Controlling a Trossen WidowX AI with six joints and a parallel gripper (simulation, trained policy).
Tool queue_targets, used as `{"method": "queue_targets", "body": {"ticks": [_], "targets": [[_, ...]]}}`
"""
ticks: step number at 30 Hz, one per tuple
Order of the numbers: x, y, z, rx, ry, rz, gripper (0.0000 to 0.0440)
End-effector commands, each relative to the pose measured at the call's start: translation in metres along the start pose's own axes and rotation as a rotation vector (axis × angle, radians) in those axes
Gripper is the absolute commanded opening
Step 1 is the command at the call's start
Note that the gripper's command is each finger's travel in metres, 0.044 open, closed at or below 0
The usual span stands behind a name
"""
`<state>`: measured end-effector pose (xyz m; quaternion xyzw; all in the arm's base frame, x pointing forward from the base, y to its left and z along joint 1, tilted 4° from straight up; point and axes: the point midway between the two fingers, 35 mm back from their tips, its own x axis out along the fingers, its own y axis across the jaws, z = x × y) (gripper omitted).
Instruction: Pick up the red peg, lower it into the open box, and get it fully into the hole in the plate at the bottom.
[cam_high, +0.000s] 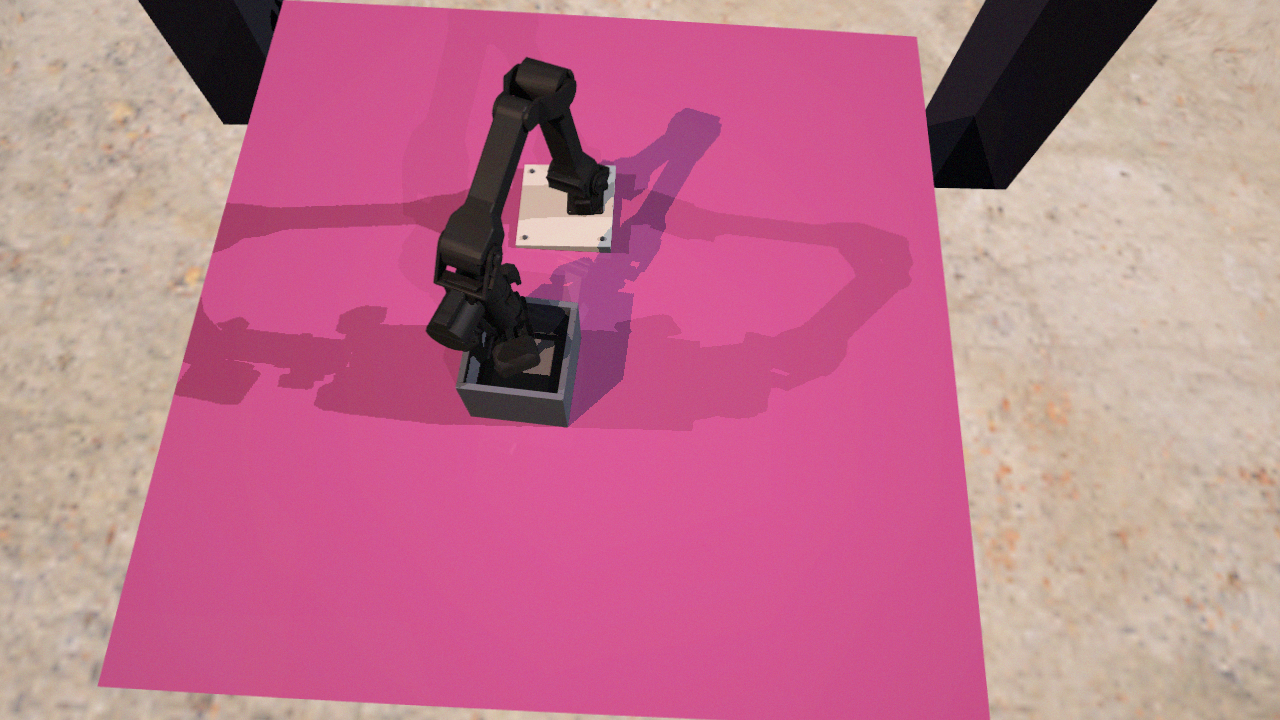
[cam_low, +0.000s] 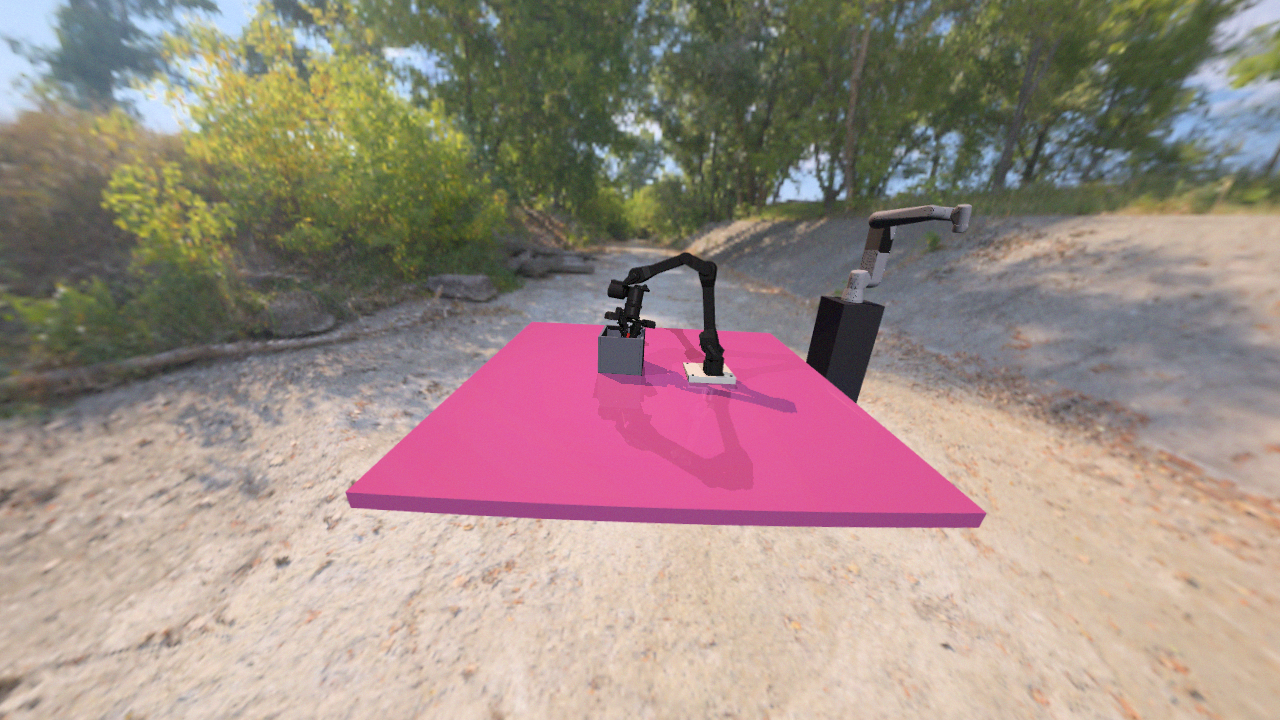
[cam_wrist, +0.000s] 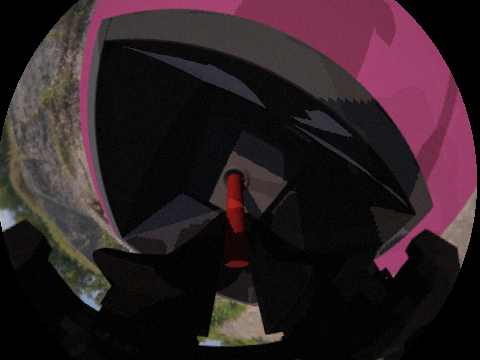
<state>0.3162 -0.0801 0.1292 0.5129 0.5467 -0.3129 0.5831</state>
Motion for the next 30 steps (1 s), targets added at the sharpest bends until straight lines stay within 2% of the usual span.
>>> {"method": "queue_targets", "body": {"ticks": [1, 3, 6, 11, 14, 19, 30], "targets": [[0.012, -0.001, 0.0, -0.02, 0.017, -0.01, 0.0], [0.018, 0.0, 0.001, -0.033, 0.018, -0.013, 0.0], [0.024, -0.002, 0.001, -0.05, 0.021, -0.025, 0.003], [0.035, -0.006, 0.003, -0.072, 0.027, -0.046, 0.0091], [0.041, -0.008, 0.003, -0.077, 0.036, -0.06, 0.0153], [0.036, -0.011, 0.006, -0.07, 0.053, -0.075, 0.0154], [0.023, 0.006, 0.019, -0.074, 0.089, 0.007, 0.0159]]}}
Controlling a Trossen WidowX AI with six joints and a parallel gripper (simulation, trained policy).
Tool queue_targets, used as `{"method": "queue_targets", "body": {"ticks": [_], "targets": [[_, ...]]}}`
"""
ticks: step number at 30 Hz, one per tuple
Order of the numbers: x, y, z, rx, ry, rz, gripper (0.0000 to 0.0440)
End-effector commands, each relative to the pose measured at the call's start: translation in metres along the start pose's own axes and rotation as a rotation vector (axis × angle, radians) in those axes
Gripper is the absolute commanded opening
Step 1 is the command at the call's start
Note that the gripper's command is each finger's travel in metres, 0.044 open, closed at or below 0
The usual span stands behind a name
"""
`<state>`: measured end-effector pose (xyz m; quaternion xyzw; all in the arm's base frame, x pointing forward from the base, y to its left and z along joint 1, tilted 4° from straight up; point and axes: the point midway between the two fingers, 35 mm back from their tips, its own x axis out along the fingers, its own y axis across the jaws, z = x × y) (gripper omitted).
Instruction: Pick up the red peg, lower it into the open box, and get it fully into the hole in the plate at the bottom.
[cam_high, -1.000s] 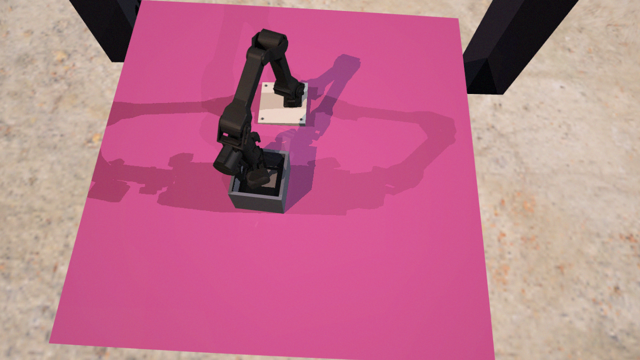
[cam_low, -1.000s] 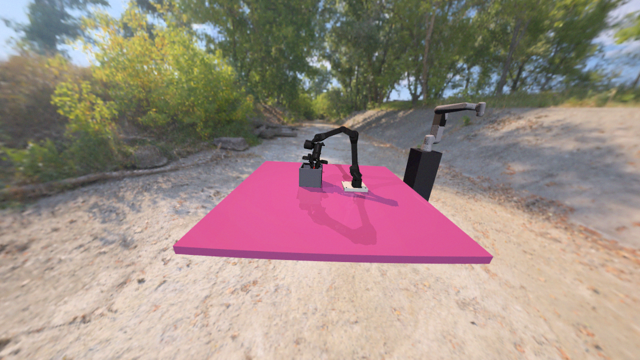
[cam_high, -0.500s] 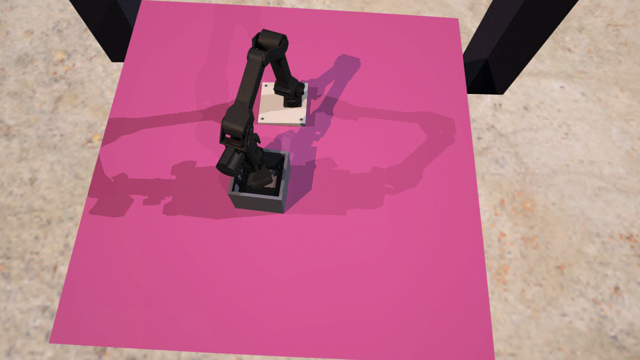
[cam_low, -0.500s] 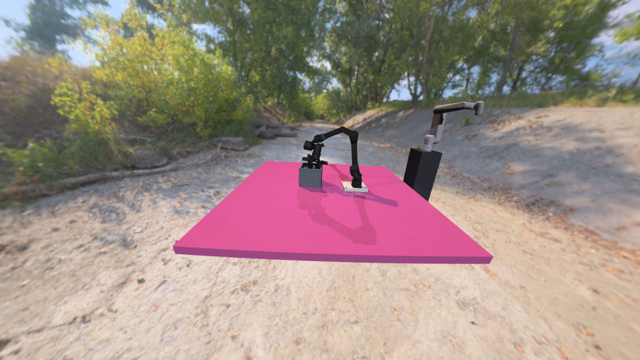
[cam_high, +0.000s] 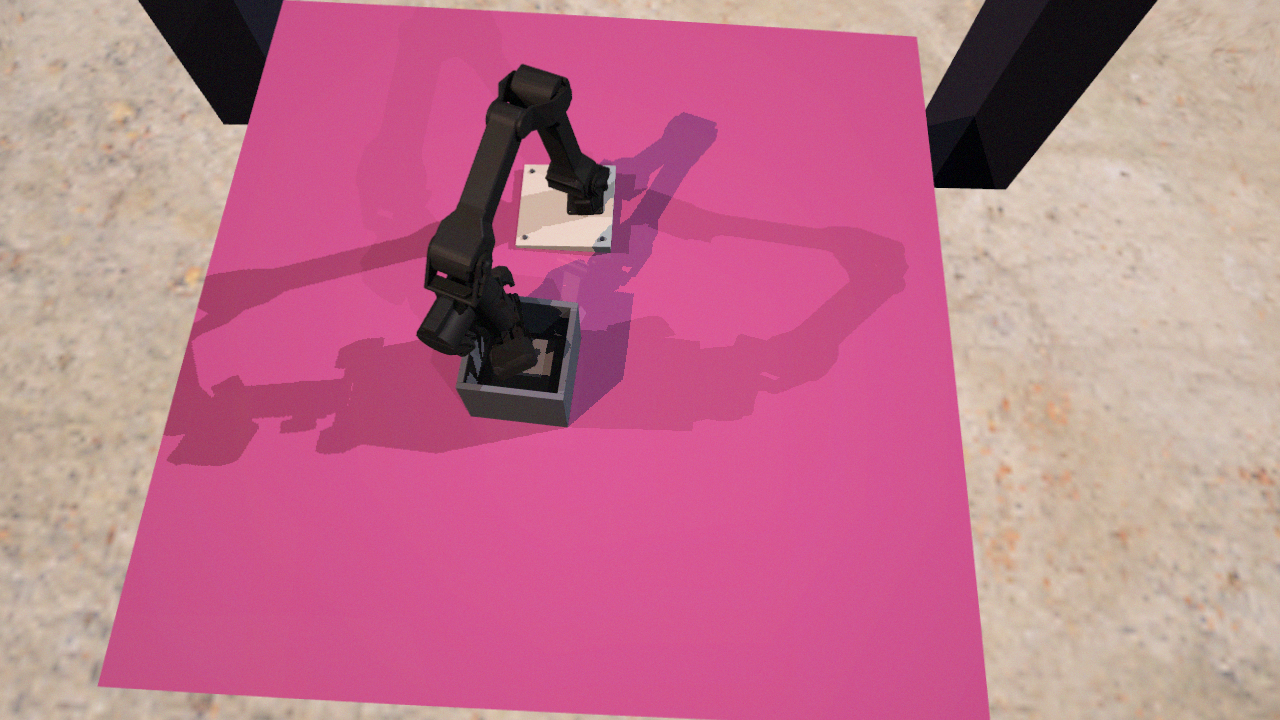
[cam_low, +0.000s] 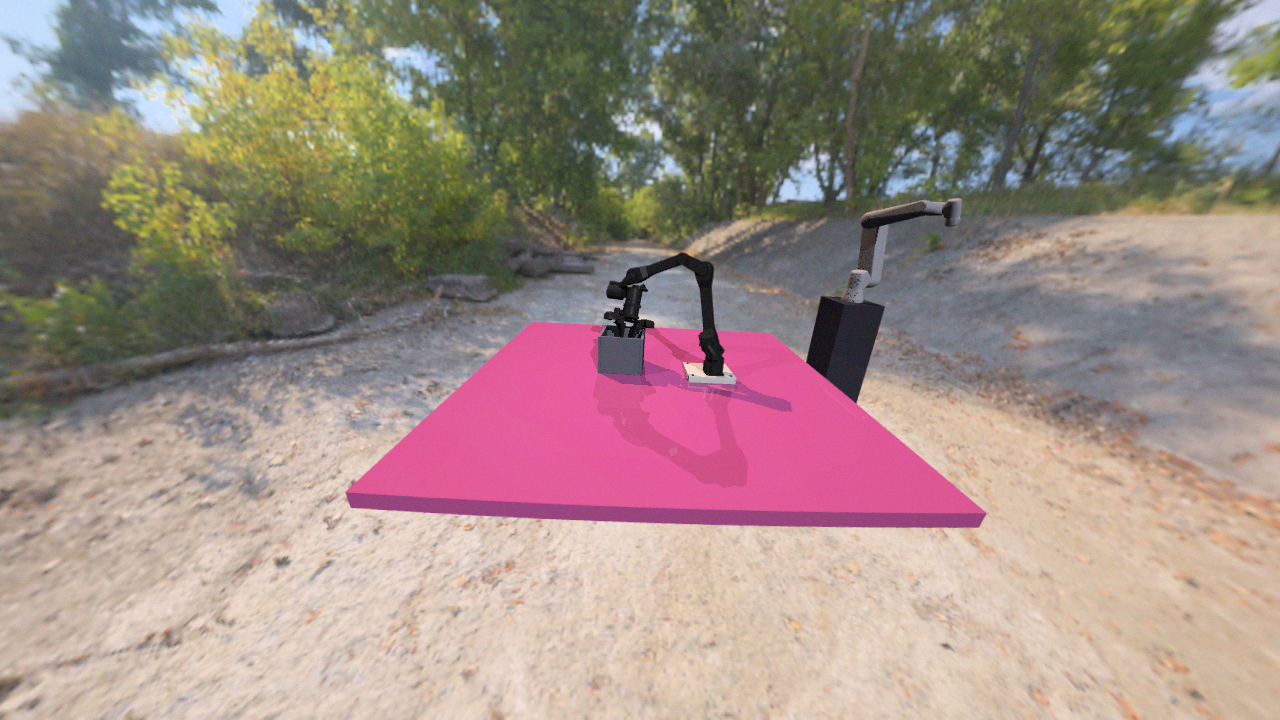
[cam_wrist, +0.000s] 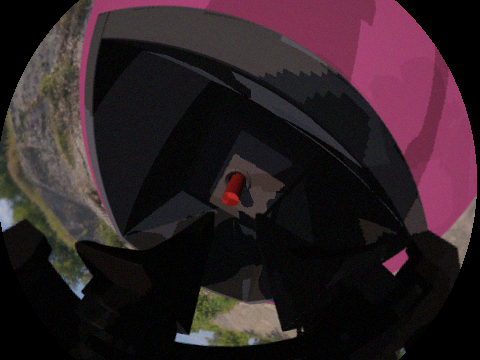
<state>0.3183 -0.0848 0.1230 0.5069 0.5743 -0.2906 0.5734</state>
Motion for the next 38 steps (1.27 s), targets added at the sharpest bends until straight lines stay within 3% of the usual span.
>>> {"method": "queue_targets", "body": {"ticks": [1, 38], "targets": [[0.015, 0.009, 0.015, -0.038, 0.029, 0.03, 0.016], [-0.036, 0.065, 0.035, -0.216, 0.078, 0.333, 0.0154]]}}
